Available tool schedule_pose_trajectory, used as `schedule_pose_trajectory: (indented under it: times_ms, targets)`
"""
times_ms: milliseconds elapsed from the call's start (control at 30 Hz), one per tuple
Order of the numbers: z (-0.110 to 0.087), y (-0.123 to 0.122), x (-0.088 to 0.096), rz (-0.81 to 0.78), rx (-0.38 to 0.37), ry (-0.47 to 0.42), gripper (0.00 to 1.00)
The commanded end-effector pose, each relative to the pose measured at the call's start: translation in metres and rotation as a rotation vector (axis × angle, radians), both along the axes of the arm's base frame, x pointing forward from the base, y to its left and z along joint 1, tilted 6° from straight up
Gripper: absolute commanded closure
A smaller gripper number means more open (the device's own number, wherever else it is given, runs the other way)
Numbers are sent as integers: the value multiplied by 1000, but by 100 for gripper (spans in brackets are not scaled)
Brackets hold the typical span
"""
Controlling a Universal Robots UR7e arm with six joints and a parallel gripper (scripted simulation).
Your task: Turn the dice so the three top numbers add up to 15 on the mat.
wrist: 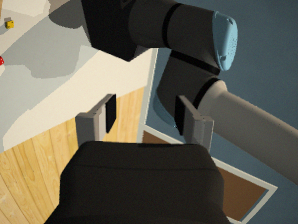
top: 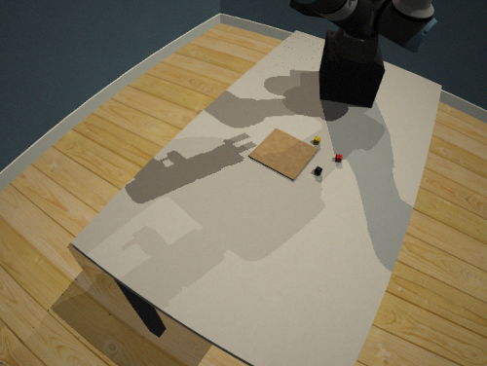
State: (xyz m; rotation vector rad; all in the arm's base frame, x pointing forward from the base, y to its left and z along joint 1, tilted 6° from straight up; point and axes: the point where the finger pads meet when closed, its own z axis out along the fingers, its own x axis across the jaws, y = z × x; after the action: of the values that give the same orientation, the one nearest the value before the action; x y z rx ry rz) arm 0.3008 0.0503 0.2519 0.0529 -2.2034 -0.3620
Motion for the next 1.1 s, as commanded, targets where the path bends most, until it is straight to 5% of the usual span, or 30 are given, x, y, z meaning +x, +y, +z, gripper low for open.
schedule_pose_trajectory:
  times_ms: [0,700,1067]
  targets:
    - [0,0,0,0,0,-1,0]
    - [-1,0,0,1,2,-5,0]
    - [-28,-4,2,25,35,-93,0]
